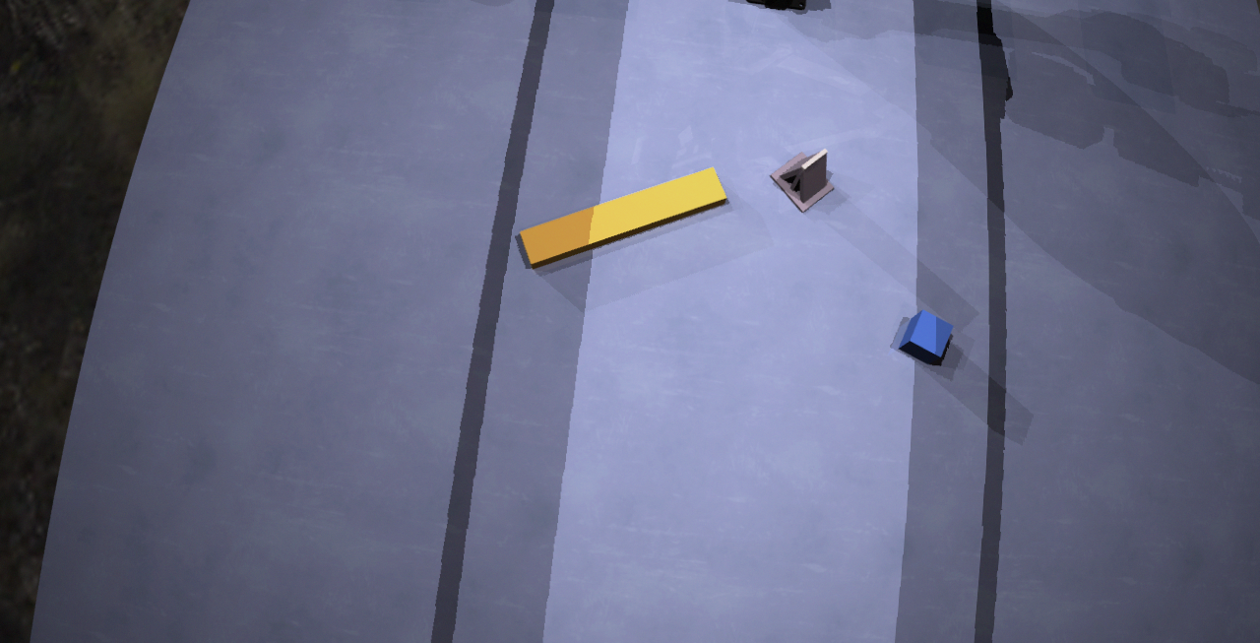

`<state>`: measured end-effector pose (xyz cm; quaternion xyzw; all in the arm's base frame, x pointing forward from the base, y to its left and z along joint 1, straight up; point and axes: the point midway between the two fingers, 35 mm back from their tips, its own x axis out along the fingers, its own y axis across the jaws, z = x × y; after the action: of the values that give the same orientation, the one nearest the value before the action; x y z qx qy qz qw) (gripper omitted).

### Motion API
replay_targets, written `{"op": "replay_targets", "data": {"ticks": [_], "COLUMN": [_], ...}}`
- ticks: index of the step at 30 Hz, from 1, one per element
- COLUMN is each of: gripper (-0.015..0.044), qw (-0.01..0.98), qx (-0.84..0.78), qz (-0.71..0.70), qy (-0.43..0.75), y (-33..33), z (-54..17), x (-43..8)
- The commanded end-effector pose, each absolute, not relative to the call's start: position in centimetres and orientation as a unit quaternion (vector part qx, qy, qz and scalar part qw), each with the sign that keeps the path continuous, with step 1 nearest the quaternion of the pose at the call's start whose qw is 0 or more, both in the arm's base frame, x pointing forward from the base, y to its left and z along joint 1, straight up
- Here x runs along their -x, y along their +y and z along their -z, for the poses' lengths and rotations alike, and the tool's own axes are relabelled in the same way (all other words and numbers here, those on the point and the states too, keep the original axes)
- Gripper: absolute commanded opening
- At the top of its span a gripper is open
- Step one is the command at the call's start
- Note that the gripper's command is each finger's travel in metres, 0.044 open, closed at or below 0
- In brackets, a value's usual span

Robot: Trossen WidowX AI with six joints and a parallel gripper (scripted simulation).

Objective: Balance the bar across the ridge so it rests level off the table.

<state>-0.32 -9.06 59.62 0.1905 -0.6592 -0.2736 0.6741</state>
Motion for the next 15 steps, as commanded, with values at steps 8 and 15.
{"op": "replay_targets", "data": {"ticks": [8,15], "gripper": [0.0315,0.0315], "qw": [0.689,0.701], "qx": [-0.257,-0.330], "qz": [0.303,0.348], "qy": [-0.606,-0.528], "y": [-13.7,-19.1], "z": [-57.7,-54.5], "x": [-1.8,-5.1]}}
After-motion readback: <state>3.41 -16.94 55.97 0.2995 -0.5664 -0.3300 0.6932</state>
